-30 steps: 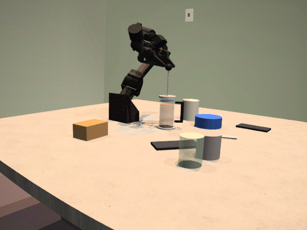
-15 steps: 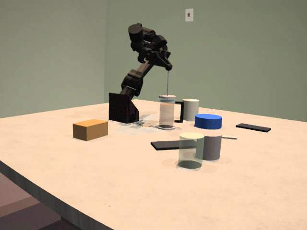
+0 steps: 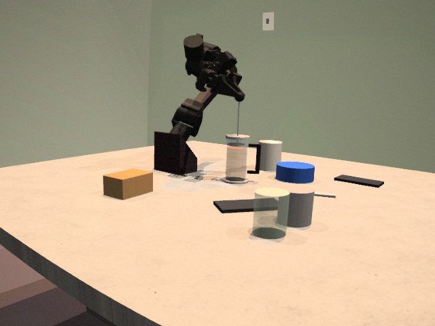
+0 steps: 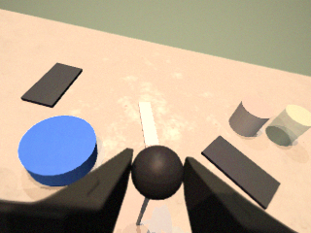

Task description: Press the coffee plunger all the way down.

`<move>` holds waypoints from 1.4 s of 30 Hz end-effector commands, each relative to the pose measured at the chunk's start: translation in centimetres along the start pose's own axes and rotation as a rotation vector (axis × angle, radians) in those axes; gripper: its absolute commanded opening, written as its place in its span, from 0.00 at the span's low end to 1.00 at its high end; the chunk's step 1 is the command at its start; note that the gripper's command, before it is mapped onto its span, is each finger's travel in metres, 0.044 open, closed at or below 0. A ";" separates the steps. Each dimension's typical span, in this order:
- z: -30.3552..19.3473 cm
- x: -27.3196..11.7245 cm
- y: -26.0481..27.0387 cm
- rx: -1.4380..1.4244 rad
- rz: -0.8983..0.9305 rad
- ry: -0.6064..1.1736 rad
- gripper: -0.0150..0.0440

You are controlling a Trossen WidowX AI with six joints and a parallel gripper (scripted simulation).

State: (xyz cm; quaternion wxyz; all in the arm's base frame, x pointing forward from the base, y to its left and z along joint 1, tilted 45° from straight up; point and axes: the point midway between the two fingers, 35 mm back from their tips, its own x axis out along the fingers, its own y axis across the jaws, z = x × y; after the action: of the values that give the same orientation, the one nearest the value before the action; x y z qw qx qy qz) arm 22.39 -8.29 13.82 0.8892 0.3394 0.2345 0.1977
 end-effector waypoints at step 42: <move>-6.7 4.5 -0.3 0.004 -0.005 0.018 0.45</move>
State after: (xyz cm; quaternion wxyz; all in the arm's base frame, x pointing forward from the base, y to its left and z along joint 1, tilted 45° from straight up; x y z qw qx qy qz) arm 22.76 -3.80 9.18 0.8920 0.3329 0.2302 0.2013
